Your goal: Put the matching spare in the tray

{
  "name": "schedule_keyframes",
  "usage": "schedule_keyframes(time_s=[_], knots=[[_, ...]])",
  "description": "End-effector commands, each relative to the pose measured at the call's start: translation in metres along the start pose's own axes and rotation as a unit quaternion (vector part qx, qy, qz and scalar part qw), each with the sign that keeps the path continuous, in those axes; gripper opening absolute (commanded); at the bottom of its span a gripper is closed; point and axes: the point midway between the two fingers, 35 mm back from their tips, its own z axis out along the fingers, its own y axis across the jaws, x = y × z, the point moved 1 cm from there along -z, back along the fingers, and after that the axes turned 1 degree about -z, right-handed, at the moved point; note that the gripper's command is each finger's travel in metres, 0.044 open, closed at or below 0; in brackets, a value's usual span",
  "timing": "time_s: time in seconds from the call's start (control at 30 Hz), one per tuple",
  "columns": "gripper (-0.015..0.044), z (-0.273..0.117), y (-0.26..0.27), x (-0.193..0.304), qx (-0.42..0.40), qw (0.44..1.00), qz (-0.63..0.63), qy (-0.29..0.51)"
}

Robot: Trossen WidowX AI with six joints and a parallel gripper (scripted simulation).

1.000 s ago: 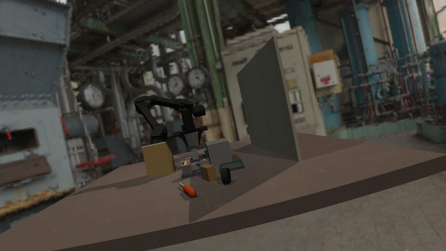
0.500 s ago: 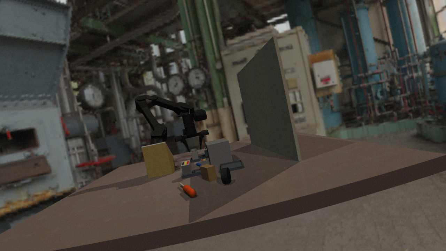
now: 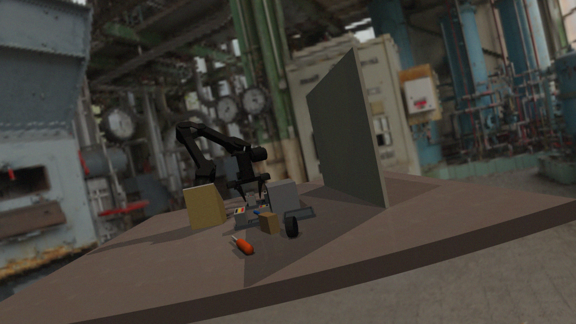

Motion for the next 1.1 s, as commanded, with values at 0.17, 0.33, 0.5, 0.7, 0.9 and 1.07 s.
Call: schedule_keyframes(time_s=[0.17, 0.33, 0.5, 0.7, 0.9, 1.07], knots=[[0.0300, 0.0144, 0.0041, 0.0009, -0.005, 1.000, 0.006, 0.000], [0.0300, 0.0147, 0.0041, 0.0008, -0.005, 1.000, 0.006, -0.001], [0.0300, 0.0147, 0.0041, 0.0008, -0.005, 1.000, 0.006, -0.001], [0.0300, 0.0147, 0.0041, 0.0008, -0.005, 1.000, 0.006, -0.001], [0.0300, 0.0147, 0.0041, 0.0008, -0.005, 1.000, 0.006, -0.001], [0.0300, 0.0147, 0.0041, 0.0008, -0.005, 1.000, 0.006, -0.001]])
